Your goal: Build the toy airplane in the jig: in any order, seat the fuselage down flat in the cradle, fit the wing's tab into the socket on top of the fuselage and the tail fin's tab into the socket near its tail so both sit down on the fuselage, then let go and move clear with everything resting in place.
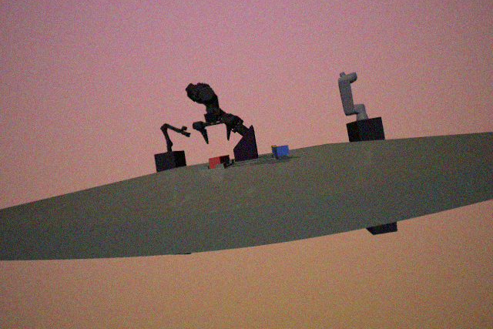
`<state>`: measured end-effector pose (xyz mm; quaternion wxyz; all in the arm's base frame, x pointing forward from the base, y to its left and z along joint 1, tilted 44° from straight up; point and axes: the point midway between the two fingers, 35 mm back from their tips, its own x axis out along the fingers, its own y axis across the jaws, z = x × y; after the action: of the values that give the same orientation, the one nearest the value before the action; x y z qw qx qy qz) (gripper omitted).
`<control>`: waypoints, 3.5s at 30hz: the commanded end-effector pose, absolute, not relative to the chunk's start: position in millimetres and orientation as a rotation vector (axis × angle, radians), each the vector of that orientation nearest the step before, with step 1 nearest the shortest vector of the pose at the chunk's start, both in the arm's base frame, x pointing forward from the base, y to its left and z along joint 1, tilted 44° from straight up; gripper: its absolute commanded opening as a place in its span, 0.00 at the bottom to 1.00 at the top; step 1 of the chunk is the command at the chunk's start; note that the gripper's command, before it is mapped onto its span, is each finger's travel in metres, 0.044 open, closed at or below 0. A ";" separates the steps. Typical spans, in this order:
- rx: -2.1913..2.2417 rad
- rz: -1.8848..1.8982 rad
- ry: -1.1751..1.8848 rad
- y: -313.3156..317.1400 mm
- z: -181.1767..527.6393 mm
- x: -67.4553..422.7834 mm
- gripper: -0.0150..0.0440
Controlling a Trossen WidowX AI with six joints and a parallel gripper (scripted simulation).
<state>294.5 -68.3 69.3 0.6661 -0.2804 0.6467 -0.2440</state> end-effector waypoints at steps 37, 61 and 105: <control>-0.674 -0.499 1.478 122.3 -99.5 315.5 1.00; -0.675 -0.501 1.477 81.2 -143.0 318.8 1.00; -0.673 -0.497 1.483 70.0 -156.3 320.0 0.25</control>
<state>318.8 62.6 -161.2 0.6574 -0.3000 0.6548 -0.2217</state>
